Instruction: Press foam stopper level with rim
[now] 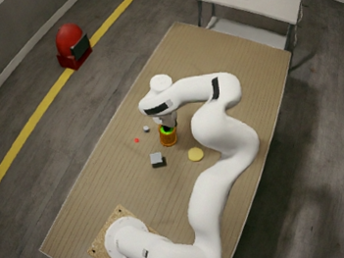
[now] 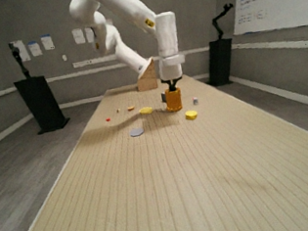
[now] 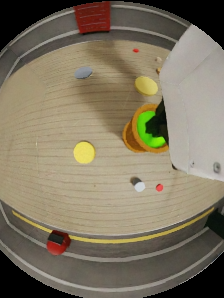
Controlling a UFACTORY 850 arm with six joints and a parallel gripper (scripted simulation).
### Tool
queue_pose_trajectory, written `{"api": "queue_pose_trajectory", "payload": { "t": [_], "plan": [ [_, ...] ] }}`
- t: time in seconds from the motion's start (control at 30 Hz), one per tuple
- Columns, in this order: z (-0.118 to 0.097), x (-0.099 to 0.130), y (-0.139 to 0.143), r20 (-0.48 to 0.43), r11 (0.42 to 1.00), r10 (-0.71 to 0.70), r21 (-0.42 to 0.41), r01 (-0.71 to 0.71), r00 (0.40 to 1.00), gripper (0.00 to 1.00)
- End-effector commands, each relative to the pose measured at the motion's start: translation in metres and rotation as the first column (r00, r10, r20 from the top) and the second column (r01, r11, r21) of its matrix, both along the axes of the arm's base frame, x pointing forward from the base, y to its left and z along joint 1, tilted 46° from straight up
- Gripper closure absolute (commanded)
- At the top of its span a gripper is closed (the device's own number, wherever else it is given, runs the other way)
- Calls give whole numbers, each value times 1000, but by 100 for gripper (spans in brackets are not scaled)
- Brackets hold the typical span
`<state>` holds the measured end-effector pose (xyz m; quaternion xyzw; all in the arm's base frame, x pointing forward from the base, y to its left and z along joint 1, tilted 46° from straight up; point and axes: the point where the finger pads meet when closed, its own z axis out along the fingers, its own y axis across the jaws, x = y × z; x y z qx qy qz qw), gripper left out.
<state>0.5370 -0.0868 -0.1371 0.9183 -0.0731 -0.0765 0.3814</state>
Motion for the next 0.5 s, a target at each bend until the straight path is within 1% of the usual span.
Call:
{"api": "queue_pose_trajectory", "payload": {
  "t": [0.0, 0.47],
  "plan": [
    [1, 1, 1, 2, 1000, 1, 0, -1, 1000, 100],
    [2, 1, 2, 2, 1000, 1, 0, -1, 1000, 100]
  ]
}}
